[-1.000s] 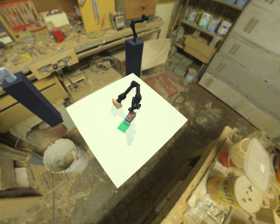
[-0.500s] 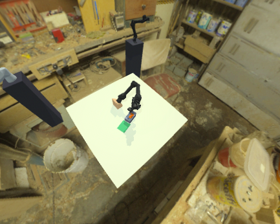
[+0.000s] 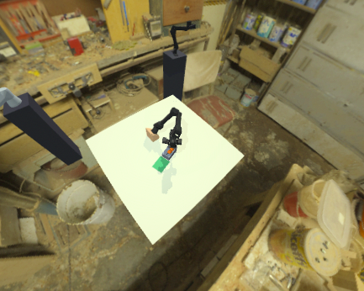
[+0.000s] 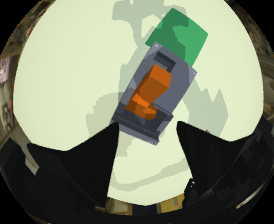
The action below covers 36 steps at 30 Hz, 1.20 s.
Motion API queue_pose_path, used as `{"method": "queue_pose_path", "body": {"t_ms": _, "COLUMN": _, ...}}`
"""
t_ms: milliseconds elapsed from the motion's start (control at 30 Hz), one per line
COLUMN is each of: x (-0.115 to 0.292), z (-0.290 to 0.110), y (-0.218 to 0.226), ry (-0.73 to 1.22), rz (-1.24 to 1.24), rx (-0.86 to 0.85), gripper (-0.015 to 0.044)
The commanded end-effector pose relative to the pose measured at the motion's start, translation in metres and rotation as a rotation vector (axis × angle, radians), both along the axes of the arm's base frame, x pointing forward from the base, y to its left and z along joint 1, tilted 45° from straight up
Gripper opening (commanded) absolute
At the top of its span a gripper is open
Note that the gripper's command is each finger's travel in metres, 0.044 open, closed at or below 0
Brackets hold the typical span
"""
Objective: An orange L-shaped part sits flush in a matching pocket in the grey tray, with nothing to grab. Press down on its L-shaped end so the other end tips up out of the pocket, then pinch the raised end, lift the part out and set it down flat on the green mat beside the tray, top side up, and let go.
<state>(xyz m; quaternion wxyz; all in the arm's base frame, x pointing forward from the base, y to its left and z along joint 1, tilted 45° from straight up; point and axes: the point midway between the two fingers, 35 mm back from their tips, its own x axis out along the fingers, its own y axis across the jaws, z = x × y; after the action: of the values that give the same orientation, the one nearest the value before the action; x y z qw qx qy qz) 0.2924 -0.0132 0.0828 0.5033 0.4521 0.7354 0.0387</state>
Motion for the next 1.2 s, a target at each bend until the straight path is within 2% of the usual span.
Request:
{"method": "queue_pose_path", "body": {"t_ms": 0, "x": 0.014, "z": -0.017, "y": -0.02, "ry": 0.35, "rz": -0.36, "rx": -0.057, "gripper": 0.028}}
{"method": "queue_pose_path", "body": {"t_ms": 333, "x": 0.014, "z": -0.018, "y": -0.019, "ry": 0.35, "rz": -0.36, "rx": -0.057, "gripper": 0.028}}
{"method": "queue_pose_path", "body": {"t_ms": 600, "x": 0.012, "z": -0.038, "y": 0.001, "ry": 0.35, "rz": -0.36, "rx": -0.056, "gripper": 0.028}}
{"method": "queue_pose_path", "body": {"t_ms": 1167, "x": 0.011, "z": -0.055, "y": 0.017, "ry": 0.349, "rz": -0.36, "rx": -0.056, "gripper": 0.028}}
